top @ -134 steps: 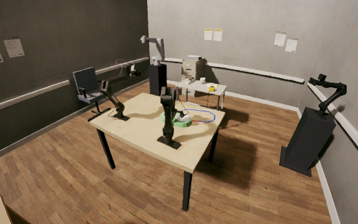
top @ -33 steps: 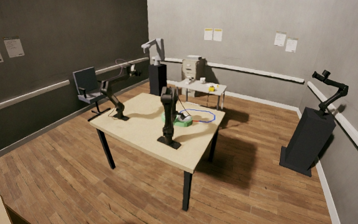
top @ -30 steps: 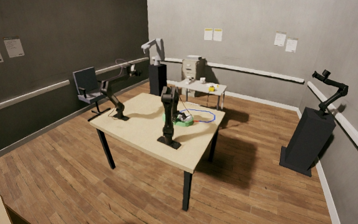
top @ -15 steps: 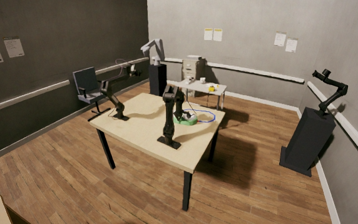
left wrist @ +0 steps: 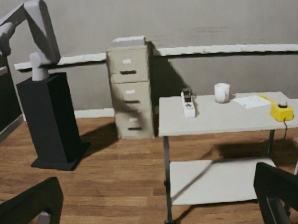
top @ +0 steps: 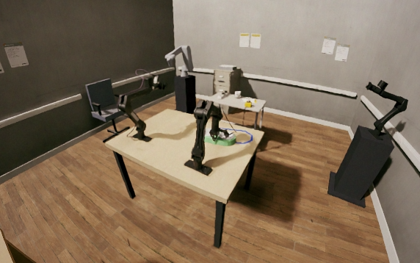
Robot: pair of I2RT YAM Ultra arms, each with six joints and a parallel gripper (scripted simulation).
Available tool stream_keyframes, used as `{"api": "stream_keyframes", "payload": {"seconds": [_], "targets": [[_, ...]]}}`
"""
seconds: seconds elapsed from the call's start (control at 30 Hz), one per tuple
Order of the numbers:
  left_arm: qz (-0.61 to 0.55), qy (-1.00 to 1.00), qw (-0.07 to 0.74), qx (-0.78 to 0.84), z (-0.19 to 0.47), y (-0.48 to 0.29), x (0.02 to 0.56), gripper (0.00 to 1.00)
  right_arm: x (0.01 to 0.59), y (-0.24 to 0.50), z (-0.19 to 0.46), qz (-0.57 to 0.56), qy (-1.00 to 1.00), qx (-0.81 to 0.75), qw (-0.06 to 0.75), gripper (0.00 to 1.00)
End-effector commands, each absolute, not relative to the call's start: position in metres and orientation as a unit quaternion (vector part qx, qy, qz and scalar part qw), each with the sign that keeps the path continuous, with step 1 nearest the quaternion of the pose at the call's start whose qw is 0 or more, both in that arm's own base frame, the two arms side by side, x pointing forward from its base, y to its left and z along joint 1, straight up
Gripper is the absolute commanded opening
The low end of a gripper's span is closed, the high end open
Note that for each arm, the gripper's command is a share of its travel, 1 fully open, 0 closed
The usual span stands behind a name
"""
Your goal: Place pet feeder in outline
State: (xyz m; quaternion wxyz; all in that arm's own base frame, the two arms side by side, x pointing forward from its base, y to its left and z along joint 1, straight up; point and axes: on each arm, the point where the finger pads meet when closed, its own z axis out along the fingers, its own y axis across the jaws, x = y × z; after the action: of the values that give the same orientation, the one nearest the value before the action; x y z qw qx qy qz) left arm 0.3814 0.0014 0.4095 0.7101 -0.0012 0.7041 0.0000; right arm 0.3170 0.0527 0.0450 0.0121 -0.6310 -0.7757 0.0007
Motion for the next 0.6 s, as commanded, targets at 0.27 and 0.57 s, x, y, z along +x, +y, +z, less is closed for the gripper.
{"api": "stream_keyframes", "payload": {"seconds": [0.27, 0.57], "targets": [[-0.003, 0.688, 0.726, 0.003, 0.429, -0.001, 0.379, 1.0, 0.363, 0.019, 0.046, 0.0, -0.785, -0.619, -0.006, 0.16], [-0.003, 0.688, 0.726, 0.003, 0.429, -0.001, 0.379, 1.0, 0.384, 0.004, 0.046, -0.001, -0.792, -0.61, -0.006, 0.16]]}}
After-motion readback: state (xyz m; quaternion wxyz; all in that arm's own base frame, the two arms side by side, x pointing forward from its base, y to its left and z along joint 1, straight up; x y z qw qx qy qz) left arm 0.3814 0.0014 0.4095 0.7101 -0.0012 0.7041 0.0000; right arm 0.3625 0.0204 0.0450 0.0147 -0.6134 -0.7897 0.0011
